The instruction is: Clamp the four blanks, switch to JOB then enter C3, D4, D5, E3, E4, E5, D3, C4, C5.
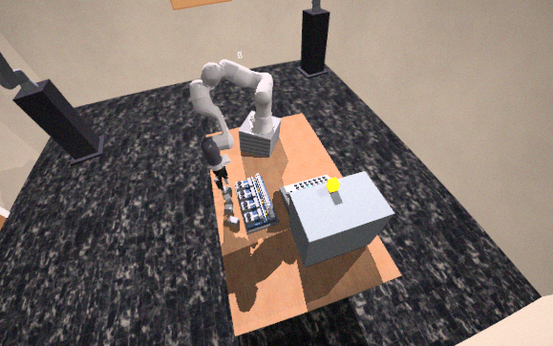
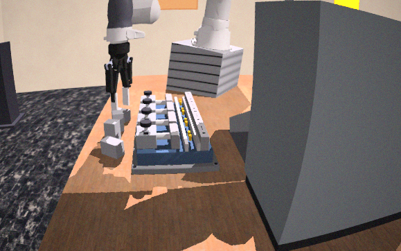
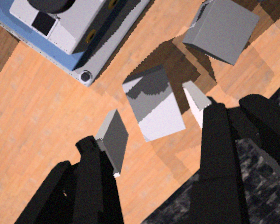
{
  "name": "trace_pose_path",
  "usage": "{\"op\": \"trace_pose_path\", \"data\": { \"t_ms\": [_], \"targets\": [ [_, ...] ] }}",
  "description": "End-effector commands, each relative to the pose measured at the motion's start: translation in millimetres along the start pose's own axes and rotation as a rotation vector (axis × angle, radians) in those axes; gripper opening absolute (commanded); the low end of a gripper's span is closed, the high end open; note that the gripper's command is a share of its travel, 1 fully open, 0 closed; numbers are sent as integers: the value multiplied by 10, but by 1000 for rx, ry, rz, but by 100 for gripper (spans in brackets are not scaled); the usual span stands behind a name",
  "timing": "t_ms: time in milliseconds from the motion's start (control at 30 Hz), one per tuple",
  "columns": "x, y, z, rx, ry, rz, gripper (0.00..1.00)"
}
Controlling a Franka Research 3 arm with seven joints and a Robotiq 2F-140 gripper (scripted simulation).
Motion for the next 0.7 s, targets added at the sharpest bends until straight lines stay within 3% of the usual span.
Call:
{"op": "trace_pose_path", "data": {
  "t_ms": [0,667],
  "targets": [
    [1,2,18,-2,1,3,40],
    [1,2,105,-2,1,3,40]
  ]
}}
Point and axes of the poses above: the point where the finger pads meet when closed, its own z axis out along the fingers, its own y axis across the jaws, x = y × z, the point moved 9 cm from there along -z, back along the fingers, and after that the axes turned 13 degrees about z, right-handed, at the moved point
